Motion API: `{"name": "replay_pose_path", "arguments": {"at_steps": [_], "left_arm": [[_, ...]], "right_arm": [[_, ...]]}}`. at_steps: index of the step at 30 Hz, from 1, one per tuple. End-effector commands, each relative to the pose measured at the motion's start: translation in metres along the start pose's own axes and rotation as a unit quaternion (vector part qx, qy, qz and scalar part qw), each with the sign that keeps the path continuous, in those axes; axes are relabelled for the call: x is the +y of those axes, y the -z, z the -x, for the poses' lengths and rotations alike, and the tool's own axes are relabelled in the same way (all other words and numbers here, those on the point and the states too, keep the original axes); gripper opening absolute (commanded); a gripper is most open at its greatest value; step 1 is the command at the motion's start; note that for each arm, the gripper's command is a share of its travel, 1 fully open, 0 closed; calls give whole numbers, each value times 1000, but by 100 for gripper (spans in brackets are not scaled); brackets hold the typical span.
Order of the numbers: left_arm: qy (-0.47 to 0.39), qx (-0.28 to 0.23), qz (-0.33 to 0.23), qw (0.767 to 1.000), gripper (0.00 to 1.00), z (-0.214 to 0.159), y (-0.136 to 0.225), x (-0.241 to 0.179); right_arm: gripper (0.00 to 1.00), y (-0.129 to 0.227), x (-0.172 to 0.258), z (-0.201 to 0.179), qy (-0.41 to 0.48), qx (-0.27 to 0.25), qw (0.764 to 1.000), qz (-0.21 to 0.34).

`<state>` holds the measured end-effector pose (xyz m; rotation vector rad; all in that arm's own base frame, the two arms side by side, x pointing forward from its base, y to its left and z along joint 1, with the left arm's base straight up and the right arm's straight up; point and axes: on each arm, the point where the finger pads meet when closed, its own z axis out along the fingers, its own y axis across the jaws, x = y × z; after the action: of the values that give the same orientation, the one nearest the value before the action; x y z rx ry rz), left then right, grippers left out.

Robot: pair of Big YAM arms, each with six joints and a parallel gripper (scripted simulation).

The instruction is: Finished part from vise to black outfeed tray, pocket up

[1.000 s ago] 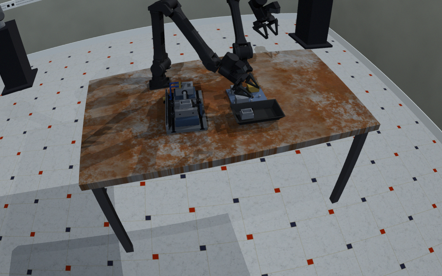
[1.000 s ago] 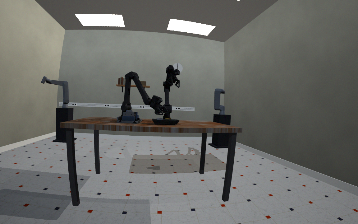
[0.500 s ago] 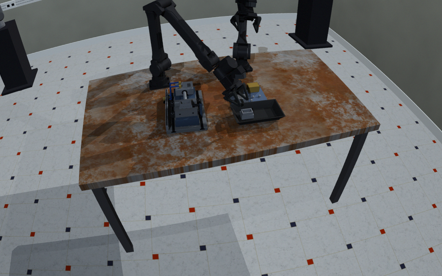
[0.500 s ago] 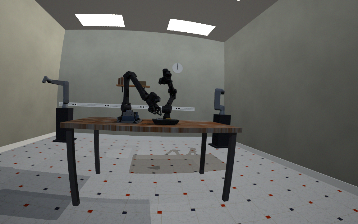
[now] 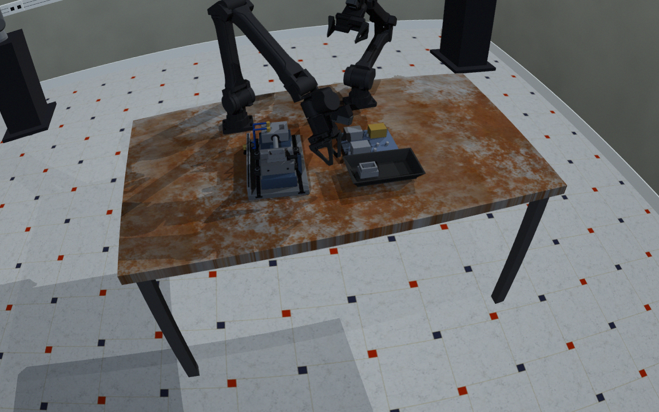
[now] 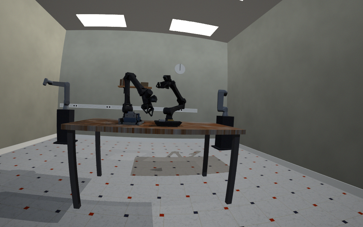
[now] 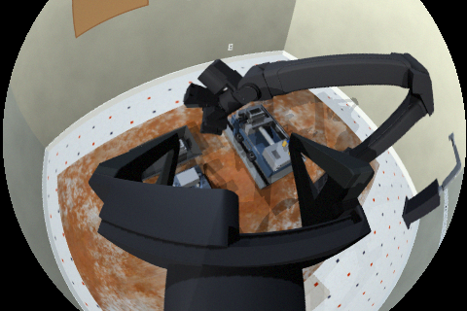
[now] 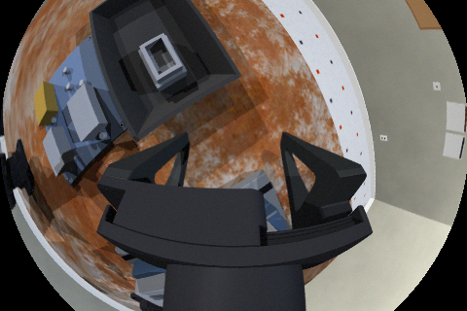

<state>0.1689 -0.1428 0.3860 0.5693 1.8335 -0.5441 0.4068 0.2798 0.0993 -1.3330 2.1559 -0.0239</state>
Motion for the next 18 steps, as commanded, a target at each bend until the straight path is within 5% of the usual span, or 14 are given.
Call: {"name": "replay_pose_path", "arguments": {"at_steps": [1,11,18], "left_arm": [[-57,-50,-51,996,100,4,9,-23],[-74,-80,-78,991,100,6,21,-33],[-67,-80,-82,991,100,12,22,-34]], "right_arm": [[81,39,-51,11,93,31,995,9],[81,95,-82,-58,175,125,972,95],[81,97,-62,-123,198,199,940,194]]}}
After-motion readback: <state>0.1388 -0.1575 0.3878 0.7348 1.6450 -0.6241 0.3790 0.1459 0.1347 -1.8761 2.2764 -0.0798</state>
